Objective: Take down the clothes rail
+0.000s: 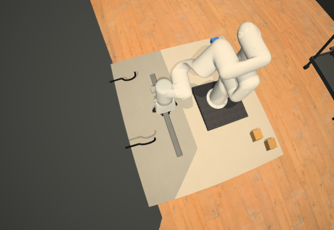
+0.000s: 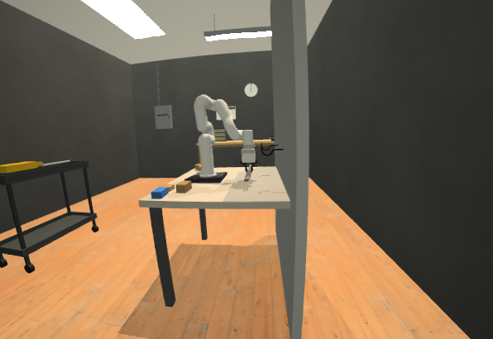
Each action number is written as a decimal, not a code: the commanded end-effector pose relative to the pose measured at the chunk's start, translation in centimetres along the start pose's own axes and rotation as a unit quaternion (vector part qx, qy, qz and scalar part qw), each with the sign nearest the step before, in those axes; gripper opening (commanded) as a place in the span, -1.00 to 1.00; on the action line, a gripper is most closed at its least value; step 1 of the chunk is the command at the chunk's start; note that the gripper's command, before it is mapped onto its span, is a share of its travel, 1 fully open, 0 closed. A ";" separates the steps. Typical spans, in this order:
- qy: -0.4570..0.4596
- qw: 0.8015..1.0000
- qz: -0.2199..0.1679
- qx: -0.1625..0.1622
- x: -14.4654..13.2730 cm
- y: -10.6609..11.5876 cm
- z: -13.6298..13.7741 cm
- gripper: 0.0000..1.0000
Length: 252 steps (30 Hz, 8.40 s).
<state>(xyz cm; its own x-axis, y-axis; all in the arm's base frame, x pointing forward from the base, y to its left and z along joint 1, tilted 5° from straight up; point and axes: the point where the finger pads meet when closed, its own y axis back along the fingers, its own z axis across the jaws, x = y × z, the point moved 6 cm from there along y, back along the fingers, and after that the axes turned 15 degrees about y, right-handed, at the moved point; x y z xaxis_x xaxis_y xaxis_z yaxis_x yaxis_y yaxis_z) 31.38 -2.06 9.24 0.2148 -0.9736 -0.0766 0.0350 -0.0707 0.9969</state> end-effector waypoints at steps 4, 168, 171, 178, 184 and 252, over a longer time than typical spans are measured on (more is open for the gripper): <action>0.000 1.000 0.001 0.002 0.0 -1.2 -0.2 -1.00; 0.000 1.000 0.001 0.002 0.0 1.6 -0.2 1.00; 0.000 1.000 0.001 0.002 0.0 2.1 -0.2 1.00; 0.000 1.000 0.001 0.002 0.0 2.9 -0.2 1.00; 0.000 1.000 0.001 0.002 0.0 3.9 -0.1 1.00; 0.000 1.000 0.001 0.002 -0.7 14.1 2.8 1.00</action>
<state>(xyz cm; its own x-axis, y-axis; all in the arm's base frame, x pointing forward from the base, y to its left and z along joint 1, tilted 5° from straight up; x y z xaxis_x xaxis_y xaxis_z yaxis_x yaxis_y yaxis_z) 29.42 -2.87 22.06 0.2148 -0.9736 -0.0766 0.0347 -0.0708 0.9969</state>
